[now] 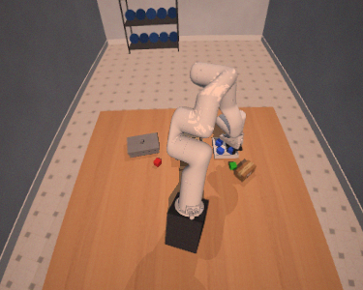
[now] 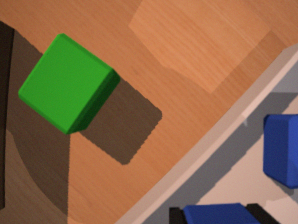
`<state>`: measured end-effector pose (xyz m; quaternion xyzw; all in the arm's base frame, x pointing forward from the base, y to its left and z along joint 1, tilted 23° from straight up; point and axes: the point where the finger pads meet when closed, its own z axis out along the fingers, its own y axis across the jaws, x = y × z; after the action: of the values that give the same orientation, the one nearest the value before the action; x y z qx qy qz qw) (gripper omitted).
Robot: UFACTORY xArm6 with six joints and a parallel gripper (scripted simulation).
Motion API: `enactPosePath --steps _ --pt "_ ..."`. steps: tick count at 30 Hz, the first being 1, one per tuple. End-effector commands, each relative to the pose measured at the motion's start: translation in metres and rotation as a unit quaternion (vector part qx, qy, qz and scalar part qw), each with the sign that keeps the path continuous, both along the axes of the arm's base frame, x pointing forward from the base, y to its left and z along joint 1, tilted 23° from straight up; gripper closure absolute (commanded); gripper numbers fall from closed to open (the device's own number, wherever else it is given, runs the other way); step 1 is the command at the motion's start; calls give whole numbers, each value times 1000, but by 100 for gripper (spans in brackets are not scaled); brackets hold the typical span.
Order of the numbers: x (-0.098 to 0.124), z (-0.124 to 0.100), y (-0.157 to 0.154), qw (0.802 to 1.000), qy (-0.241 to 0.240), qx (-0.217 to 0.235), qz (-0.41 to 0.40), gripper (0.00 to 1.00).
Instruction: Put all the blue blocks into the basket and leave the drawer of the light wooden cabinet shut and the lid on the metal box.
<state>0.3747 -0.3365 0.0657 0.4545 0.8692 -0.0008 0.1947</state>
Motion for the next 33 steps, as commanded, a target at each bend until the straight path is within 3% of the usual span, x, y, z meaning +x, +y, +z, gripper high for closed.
enactPosePath --steps 1,23,24,33 --pt "1 0 -1 1000 -1 -1 0 100" --pt "1 -1 -1 1000 -1 -1 0 100" --pt "1 -1 -1 1000 -1 -1 0 44" --pt "1 -1 -1 1000 -1 -1 0 44"
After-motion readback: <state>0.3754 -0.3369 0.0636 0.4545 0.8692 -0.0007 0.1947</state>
